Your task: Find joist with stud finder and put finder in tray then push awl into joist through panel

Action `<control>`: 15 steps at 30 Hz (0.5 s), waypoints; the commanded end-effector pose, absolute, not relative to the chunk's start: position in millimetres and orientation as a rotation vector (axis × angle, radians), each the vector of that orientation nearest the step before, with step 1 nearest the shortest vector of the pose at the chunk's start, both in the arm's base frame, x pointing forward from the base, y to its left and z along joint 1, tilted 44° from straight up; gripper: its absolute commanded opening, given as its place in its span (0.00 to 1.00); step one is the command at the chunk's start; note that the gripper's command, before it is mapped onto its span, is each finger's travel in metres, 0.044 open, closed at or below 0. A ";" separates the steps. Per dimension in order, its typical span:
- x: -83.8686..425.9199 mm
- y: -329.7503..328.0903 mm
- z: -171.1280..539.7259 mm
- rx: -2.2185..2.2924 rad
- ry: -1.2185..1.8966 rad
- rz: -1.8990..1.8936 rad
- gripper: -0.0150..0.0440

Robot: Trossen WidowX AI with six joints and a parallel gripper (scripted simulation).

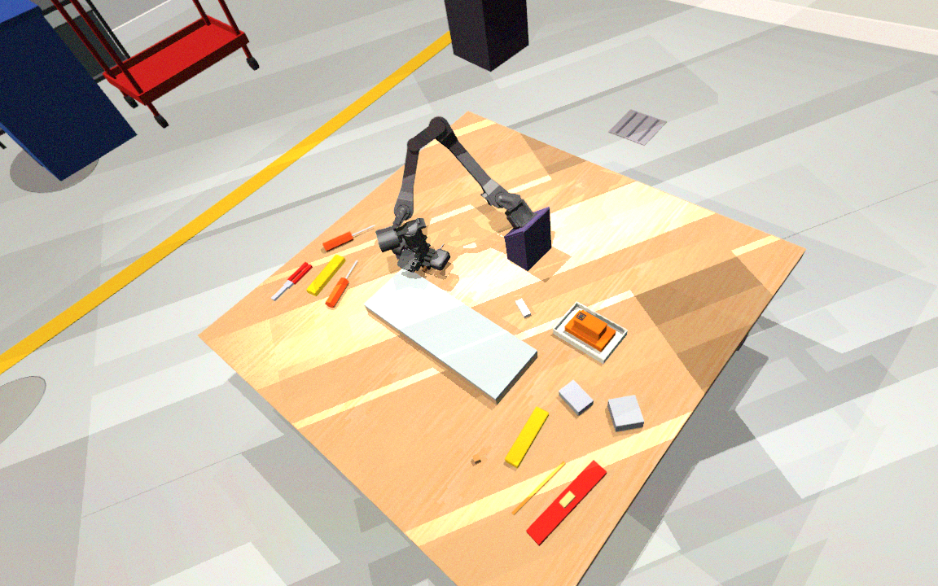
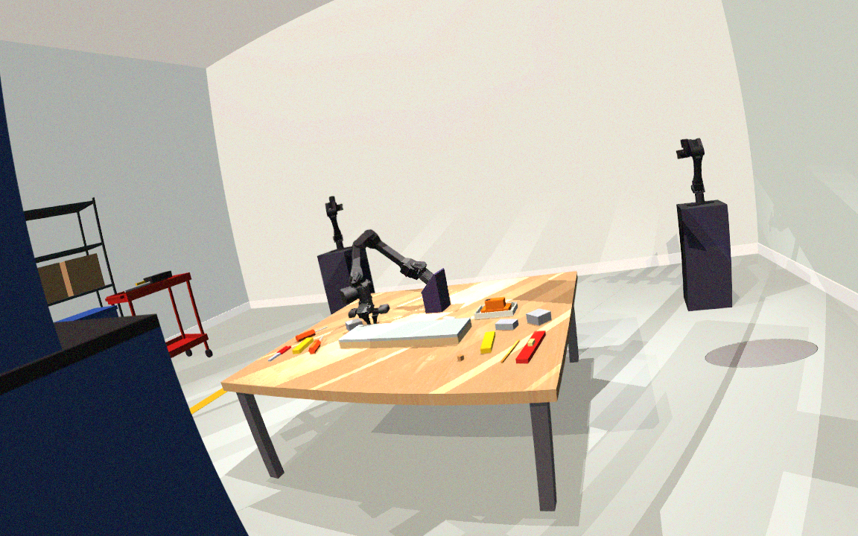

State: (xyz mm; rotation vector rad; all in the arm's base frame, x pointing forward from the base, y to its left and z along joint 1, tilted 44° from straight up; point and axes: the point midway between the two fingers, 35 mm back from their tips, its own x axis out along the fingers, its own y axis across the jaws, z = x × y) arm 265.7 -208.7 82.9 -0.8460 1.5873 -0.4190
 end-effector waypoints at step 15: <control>267.5 -149.4 138.6 -0.836 1.589 -0.403 0.25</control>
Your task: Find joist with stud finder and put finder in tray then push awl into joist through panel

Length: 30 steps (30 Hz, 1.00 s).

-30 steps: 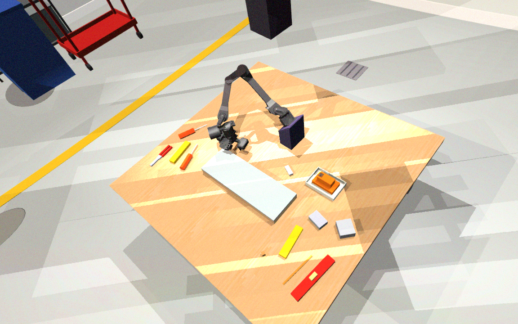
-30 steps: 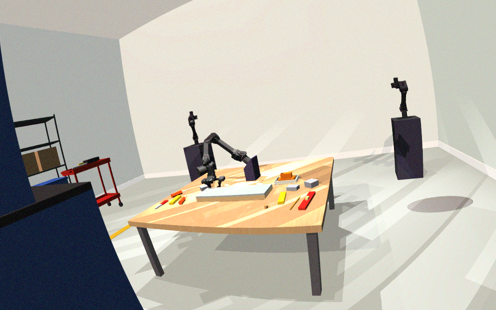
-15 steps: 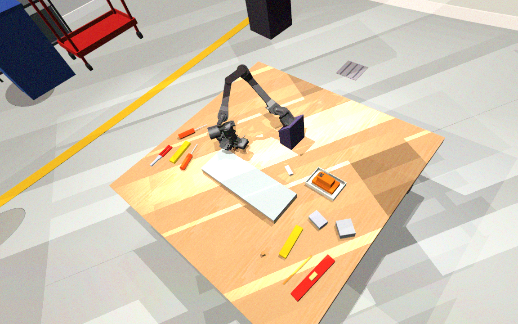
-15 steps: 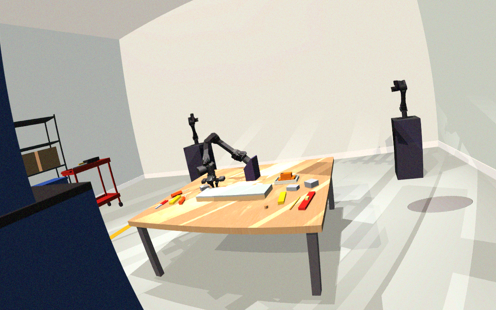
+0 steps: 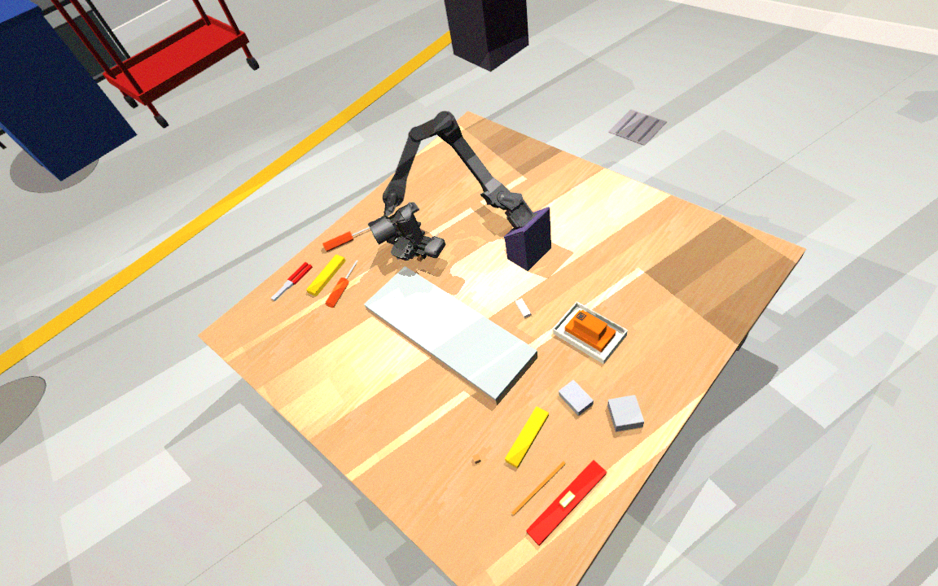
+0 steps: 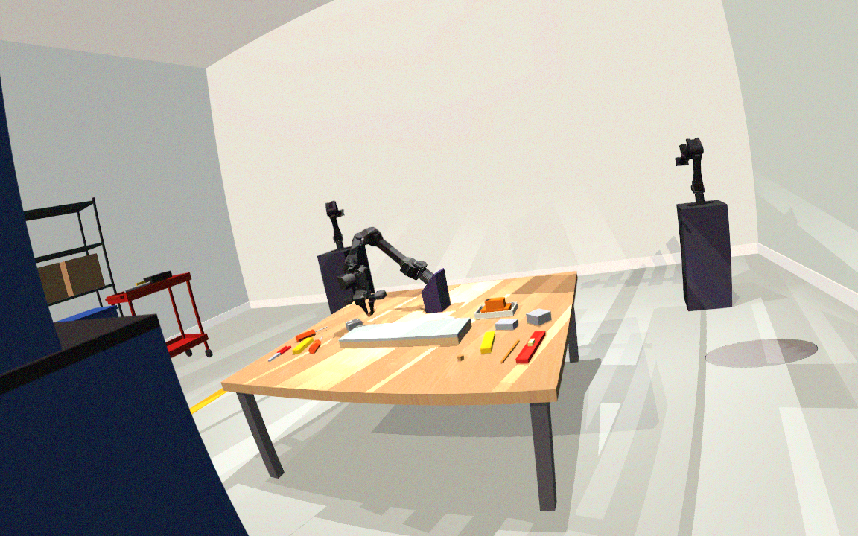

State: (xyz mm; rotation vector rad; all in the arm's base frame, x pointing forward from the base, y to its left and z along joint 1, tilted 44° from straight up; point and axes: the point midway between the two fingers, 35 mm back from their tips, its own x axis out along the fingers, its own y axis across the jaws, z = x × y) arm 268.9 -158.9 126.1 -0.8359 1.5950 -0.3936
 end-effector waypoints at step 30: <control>339.8 0.6 45.7 -0.818 1.426 0.617 0.25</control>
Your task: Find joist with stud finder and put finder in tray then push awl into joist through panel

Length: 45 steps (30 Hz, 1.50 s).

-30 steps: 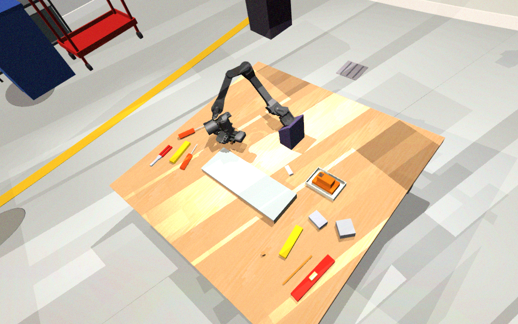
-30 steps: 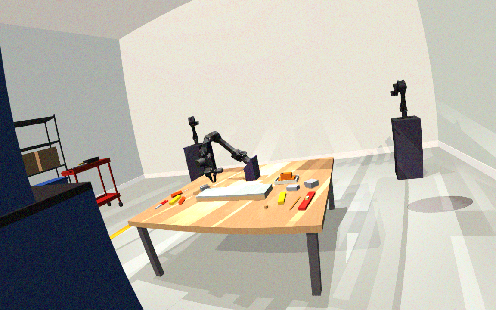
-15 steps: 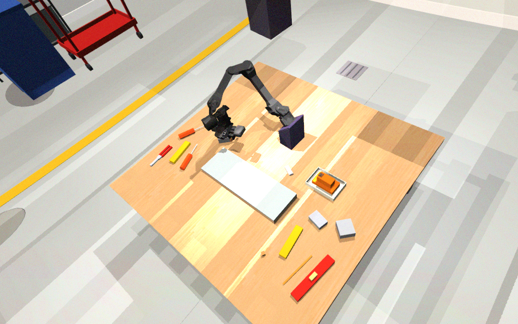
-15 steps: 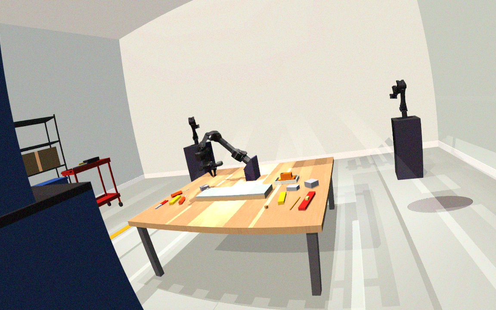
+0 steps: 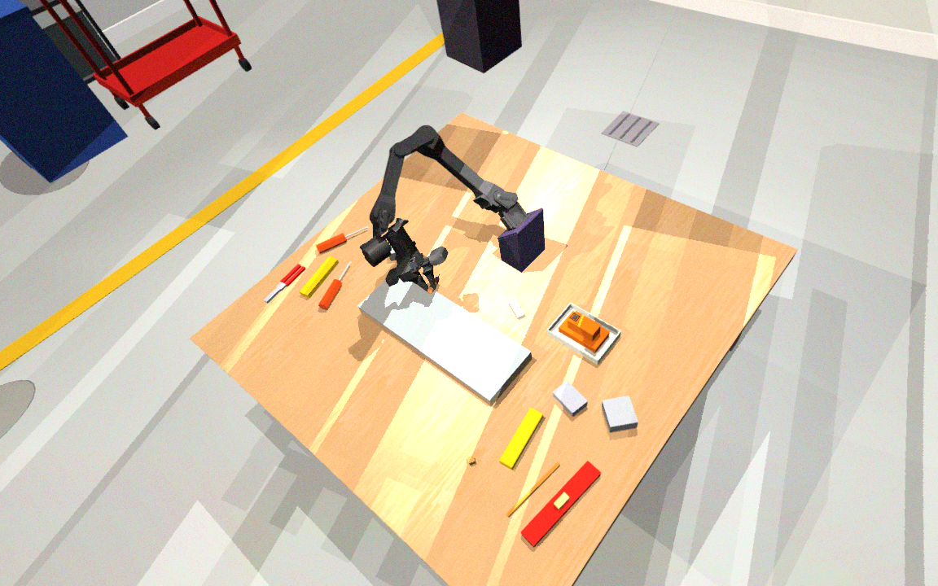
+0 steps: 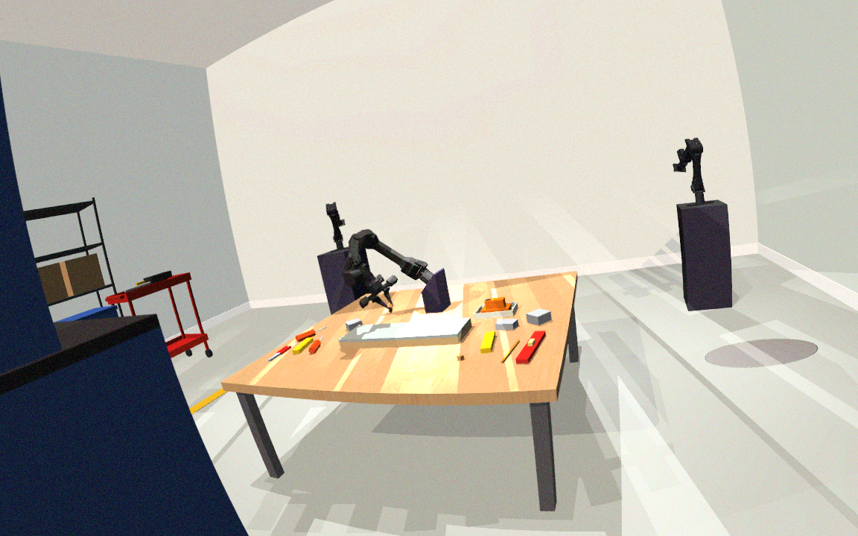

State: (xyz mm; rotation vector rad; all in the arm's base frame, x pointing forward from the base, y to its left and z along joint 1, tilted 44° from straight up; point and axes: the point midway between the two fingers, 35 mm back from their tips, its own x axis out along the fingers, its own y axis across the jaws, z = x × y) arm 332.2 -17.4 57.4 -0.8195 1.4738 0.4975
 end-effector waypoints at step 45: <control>360.8 161.0 -44.3 -0.708 0.648 1.568 0.25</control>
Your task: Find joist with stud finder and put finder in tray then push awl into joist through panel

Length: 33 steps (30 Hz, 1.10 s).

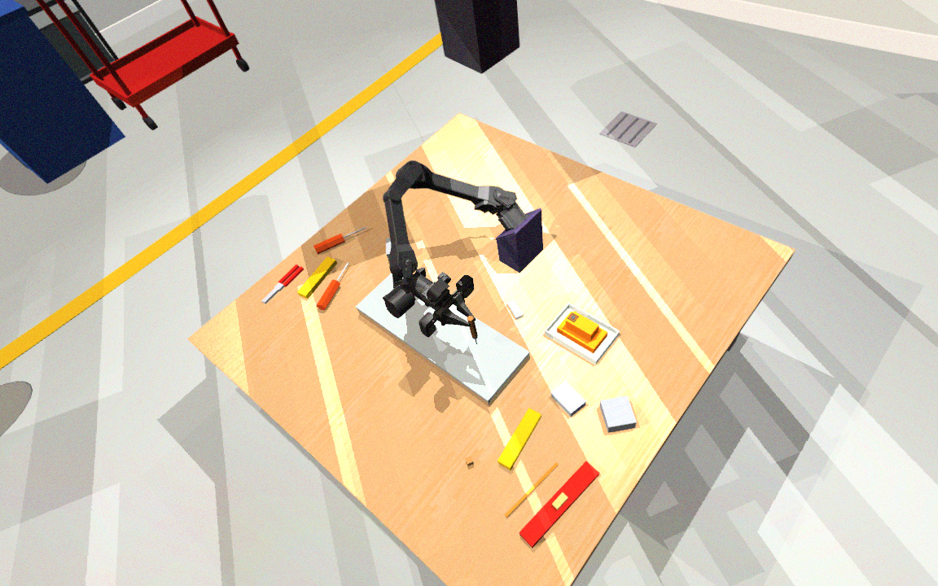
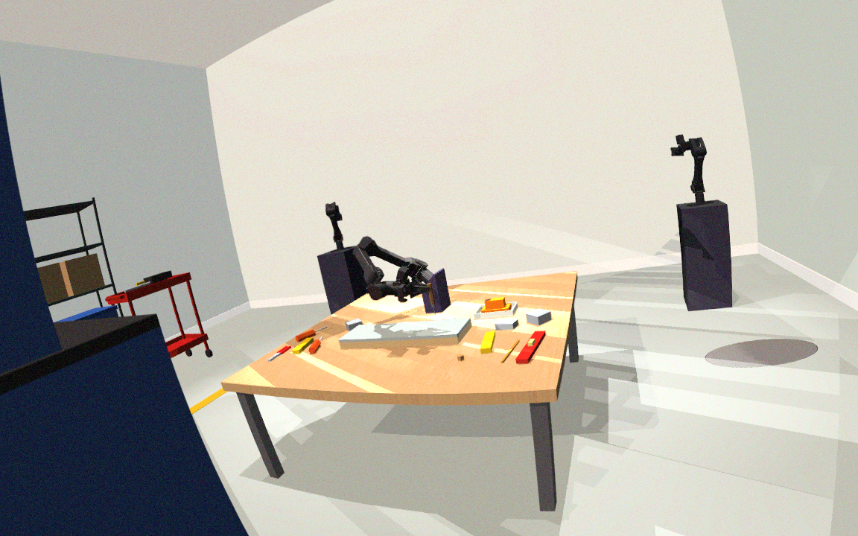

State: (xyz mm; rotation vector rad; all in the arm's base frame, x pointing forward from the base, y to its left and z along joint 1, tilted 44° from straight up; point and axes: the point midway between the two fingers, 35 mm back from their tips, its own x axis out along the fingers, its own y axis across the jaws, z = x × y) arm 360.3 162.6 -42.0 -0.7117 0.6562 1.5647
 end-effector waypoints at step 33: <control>363.3 132.8 -73.1 -0.709 0.649 1.568 0.25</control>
